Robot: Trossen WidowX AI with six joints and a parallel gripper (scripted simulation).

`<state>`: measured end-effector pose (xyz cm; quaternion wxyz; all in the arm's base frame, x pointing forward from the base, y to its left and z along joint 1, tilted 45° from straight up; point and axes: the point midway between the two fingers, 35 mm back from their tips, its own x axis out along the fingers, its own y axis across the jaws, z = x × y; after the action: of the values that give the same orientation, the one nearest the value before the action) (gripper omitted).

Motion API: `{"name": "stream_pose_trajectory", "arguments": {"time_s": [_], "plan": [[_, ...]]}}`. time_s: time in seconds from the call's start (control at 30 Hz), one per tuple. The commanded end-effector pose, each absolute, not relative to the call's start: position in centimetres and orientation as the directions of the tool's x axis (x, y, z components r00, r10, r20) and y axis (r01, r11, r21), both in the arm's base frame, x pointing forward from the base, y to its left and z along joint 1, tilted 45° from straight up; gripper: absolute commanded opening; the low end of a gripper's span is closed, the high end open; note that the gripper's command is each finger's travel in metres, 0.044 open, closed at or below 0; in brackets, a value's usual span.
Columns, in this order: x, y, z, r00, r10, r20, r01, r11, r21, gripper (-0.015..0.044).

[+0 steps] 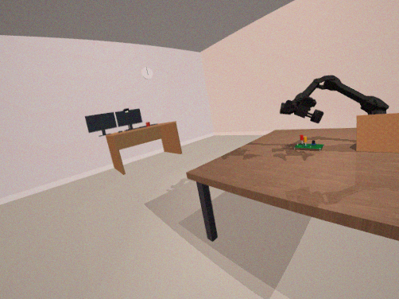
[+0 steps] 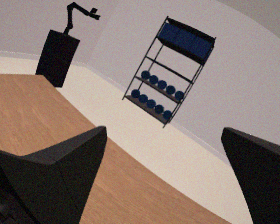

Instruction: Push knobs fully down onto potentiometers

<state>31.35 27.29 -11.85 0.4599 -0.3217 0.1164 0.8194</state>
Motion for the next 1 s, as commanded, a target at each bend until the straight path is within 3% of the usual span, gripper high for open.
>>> {"name": "stream_pose_trajectory", "arguments": {"time_s": [0.0, 0.47, 0.97], "plan": [[31.4, 27.3, -11.9, -0.370, 0.678, -0.636, -0.831, -0.547, -0.100, 0.0374], [31.8, 25.5, -12.4, -0.348, 0.579, -0.737, -0.935, -0.275, 0.226, 0.0006], [32.2, 23.3, -12.8, -0.322, 0.450, -0.833, -0.886, 0.168, 0.433, 0.0000]]}}
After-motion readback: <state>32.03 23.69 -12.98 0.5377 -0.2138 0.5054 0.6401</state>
